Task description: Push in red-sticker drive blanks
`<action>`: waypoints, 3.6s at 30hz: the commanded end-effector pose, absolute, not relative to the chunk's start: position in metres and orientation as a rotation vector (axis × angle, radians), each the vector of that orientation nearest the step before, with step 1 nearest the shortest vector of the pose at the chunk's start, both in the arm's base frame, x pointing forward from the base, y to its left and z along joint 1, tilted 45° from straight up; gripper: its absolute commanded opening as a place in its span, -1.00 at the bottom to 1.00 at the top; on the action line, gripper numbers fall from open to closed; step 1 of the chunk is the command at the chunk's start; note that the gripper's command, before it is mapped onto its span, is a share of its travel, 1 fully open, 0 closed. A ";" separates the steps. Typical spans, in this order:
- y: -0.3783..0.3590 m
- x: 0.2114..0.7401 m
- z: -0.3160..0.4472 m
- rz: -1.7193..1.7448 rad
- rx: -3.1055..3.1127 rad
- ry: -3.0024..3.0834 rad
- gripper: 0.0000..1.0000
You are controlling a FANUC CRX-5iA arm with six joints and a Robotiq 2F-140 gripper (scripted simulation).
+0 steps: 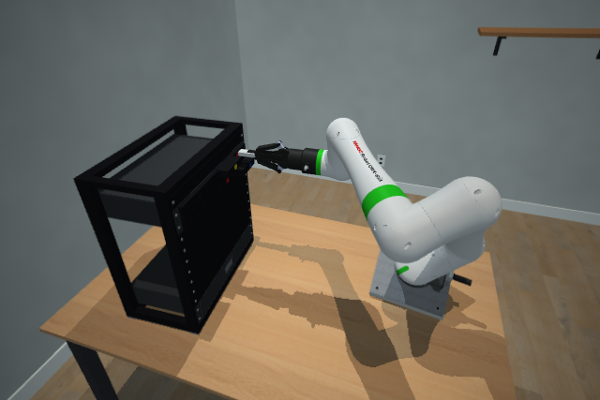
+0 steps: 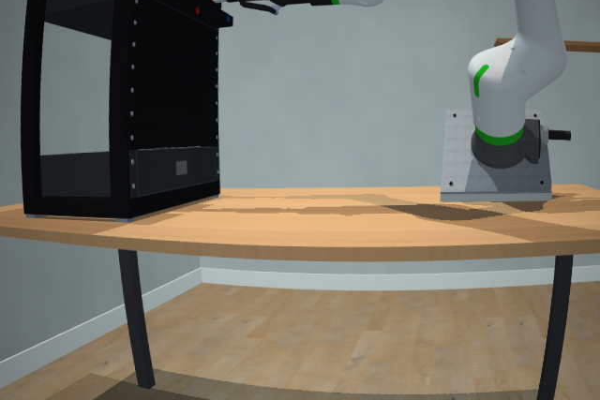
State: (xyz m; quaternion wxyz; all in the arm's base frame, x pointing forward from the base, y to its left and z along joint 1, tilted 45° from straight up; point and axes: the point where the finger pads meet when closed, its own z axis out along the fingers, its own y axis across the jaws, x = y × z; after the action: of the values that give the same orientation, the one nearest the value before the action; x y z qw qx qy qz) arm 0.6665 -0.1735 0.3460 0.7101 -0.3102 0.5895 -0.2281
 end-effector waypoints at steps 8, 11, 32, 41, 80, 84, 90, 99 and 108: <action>-0.173 0.668 0.346 -0.506 -0.688 1.308 -1.00; -0.173 0.668 0.346 -0.506 -0.688 1.308 -1.00; -0.173 0.668 0.346 -0.506 -0.688 1.308 -1.00; -0.173 0.668 0.346 -0.506 -0.688 1.308 -1.00; -0.187 0.588 0.337 -0.506 -0.688 1.308 -1.00; -0.187 0.588 0.337 -0.506 -0.688 1.308 -1.00; -0.187 0.588 0.337 -0.506 -0.688 1.308 -1.00; -0.187 0.588 0.337 -0.506 -0.688 1.308 -1.00; -0.187 0.588 0.337 -0.506 -0.688 1.308 -1.00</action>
State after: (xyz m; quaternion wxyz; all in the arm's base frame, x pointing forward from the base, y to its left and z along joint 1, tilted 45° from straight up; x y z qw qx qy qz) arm 0.5876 -0.1873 0.3368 0.7101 -0.3103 0.5896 -0.2280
